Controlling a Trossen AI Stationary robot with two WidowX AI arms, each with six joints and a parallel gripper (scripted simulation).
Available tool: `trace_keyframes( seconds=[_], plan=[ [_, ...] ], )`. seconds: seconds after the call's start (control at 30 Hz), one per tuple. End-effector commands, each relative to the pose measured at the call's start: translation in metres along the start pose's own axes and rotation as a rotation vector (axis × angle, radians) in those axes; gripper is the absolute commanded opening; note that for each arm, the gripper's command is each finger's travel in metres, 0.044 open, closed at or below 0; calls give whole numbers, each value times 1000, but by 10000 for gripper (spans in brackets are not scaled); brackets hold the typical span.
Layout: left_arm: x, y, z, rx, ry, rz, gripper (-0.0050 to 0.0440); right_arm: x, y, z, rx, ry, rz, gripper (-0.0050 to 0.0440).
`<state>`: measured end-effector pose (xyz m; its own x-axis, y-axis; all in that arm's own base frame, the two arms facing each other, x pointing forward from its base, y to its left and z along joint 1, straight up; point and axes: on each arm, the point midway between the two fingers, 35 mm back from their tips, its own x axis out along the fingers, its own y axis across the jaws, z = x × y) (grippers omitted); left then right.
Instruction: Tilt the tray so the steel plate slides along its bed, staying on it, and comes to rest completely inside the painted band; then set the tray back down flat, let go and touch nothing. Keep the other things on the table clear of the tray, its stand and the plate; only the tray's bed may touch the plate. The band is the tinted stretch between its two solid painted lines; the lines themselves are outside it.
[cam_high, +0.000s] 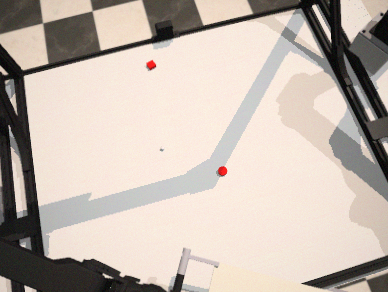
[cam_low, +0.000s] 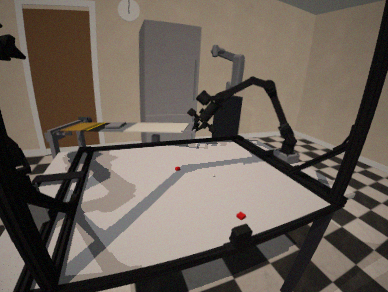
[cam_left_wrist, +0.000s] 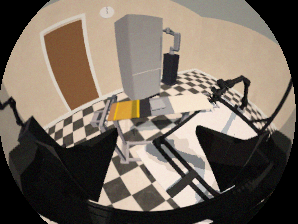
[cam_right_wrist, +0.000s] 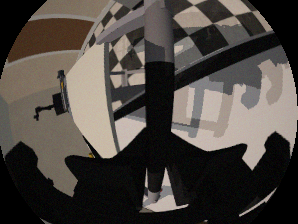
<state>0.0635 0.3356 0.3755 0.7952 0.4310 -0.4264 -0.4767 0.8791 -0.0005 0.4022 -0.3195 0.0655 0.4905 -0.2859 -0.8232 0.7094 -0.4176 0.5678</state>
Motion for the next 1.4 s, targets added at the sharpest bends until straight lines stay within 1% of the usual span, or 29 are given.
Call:
trace_keyframes(
  seconds=[0.0, 0.13, 1.37],
  plan=[
    [0, 0, 0, 2, -2, -2, 440, -23, 20, 0, -2, -1, 47, 0],
    [0, 0, 0, 2, -2, -2, 440, -31, 27, 0, -2, -1, 54, 0],
    [0, 0, 0, 2, -2, -2, 440, -51, 45, 0, -2, -1, 95, 0]
  ],
)
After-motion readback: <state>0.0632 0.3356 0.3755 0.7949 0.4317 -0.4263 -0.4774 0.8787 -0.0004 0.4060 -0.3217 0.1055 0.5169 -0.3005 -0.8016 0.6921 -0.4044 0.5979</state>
